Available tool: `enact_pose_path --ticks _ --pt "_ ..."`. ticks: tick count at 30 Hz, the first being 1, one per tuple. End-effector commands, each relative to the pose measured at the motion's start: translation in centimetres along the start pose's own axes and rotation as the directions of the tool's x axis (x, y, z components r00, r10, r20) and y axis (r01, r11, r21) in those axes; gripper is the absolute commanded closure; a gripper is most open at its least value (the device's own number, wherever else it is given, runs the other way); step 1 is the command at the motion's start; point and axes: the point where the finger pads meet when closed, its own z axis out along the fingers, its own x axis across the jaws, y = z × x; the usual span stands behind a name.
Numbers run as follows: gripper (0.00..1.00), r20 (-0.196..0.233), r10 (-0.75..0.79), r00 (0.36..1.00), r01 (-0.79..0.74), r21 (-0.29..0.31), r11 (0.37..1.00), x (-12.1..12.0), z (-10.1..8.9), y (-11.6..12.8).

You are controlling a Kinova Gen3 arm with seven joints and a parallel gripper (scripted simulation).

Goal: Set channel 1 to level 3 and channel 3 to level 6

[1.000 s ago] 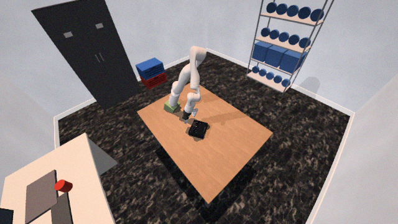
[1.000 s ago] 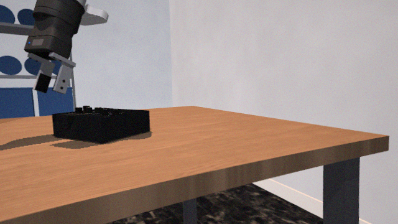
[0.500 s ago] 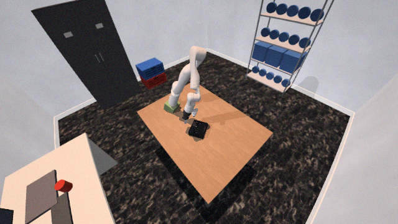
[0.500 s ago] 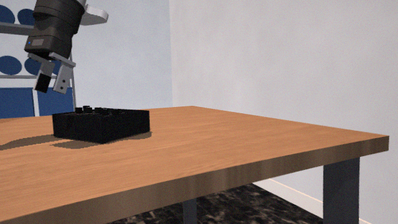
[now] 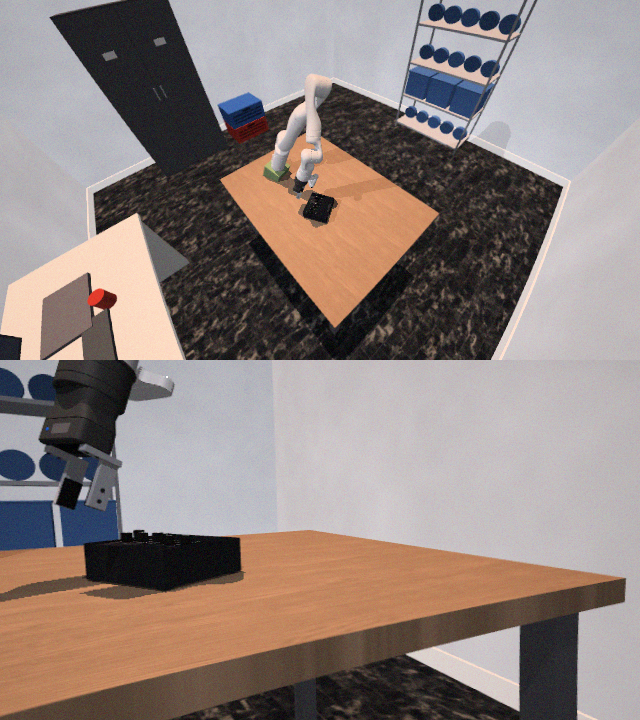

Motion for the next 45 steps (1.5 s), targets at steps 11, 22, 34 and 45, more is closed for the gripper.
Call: enact_pose_path --ticks 11,22,34,45 --pt "0.00 -0.001 0.019 1.000 -0.019 0.003 1.000 0.11 0.05 0.00" --pt "0.00 -0.001 0.018 1.000 -0.018 0.003 1.000 0.11 0.04 0.00" --pt "0.00 -0.002 -0.005 1.000 0.005 0.006 1.000 0.07 -0.04 -0.12" --pt "0.00 -0.004 -0.070 0.998 0.071 0.014 0.997 -0.03 -0.28 -0.44"
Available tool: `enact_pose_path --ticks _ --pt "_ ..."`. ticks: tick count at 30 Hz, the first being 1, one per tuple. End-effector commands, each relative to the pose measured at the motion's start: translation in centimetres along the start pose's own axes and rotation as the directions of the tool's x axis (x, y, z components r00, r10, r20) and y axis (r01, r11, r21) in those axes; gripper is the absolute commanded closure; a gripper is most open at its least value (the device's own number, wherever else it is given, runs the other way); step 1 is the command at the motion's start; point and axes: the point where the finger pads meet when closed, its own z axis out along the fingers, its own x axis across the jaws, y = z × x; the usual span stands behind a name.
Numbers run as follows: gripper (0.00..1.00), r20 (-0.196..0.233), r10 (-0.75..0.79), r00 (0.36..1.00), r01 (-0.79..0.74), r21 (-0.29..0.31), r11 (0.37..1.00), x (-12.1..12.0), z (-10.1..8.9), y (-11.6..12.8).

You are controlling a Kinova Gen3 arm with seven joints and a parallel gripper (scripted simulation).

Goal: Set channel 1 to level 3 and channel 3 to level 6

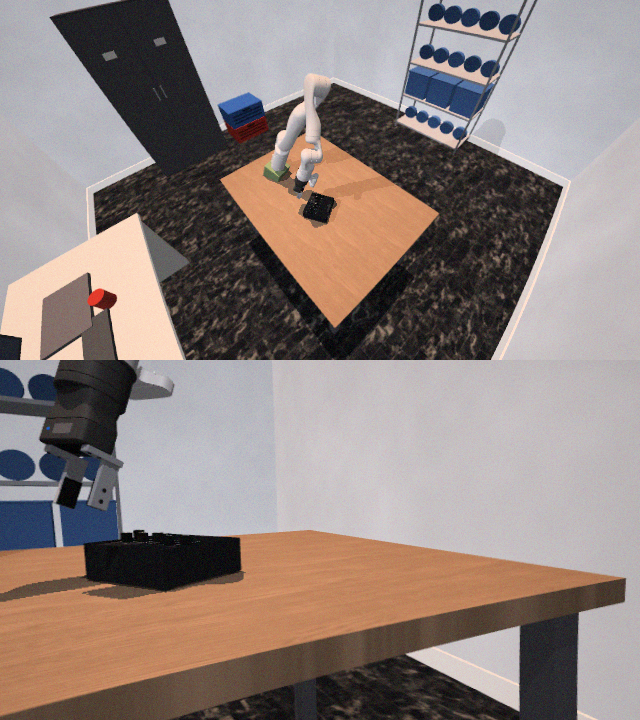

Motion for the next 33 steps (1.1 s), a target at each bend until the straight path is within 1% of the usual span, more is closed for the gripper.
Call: enact_pose_path --ticks 1,8,13,15,17,24,30,32,33 --pt "0.00 -0.006 -0.042 0.999 0.042 0.008 0.999 0.1 -0.2 -0.3" --pt "0.00 -0.011 -0.135 0.991 0.135 0.019 0.991 0.0 -0.5 -0.8" --pt "0.00 -0.017 -0.221 0.975 0.222 0.029 0.975 -0.1 -0.9 -1.1" --pt "0.00 -0.017 -0.221 0.975 0.222 0.029 0.975 -0.1 -0.9 -1.1" --pt "0.00 -0.021 -0.260 0.965 0.261 0.033 0.965 -0.2 -1.0 -1.3" --pt "0.00 -0.038 -0.411 0.911 0.412 0.048 0.910 -0.4 -1.6 -2.0" --pt "0.00 -0.060 -0.550 0.833 0.553 0.057 0.831 -0.6 -2.3 -2.6" --pt "0.00 -0.060 -0.550 0.833 0.553 0.057 0.831 -0.6 -2.3 -2.6" --pt "0.00 -0.064 -0.574 0.817 0.577 0.059 0.815 -0.6 -2.4 -2.7"
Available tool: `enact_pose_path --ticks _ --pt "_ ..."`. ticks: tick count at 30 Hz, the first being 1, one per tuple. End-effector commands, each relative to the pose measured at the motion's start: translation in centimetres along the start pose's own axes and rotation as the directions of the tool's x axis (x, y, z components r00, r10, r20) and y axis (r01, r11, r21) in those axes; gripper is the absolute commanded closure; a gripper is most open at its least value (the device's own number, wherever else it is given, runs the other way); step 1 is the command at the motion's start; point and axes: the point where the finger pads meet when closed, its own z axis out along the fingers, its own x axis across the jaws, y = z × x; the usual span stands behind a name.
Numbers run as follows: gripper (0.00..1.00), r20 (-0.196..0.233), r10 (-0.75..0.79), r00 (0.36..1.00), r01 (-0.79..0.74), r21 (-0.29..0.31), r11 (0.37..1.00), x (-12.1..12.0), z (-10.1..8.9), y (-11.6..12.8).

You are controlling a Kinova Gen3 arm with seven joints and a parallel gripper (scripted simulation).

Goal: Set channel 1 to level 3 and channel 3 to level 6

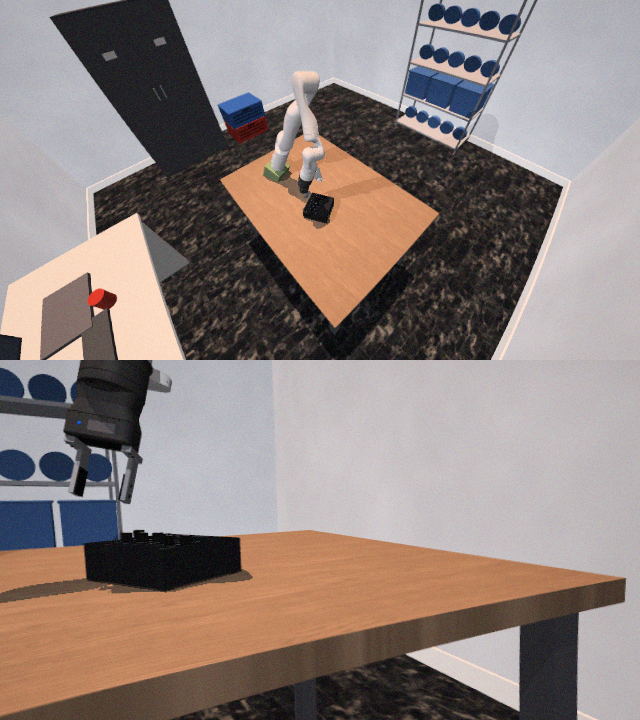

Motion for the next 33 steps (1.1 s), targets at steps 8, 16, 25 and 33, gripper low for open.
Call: enact_pose_path --ticks 8,16,25,33 --pt "0.00 -0.037 -0.291 0.956 0.292 0.031 0.956 0.5 -1.2 -1.1" --pt "0.00 -0.068 -0.471 0.880 0.474 0.034 0.880 0.7 -2.0 -1.7" --pt "0.00 -0.119 -0.709 0.695 0.715 0.017 0.699 1.1 -3.2 -2.5" --pt "0.00 -0.150 -0.830 0.537 0.839 -0.009 0.544 1.5 -4.0 -2.9"
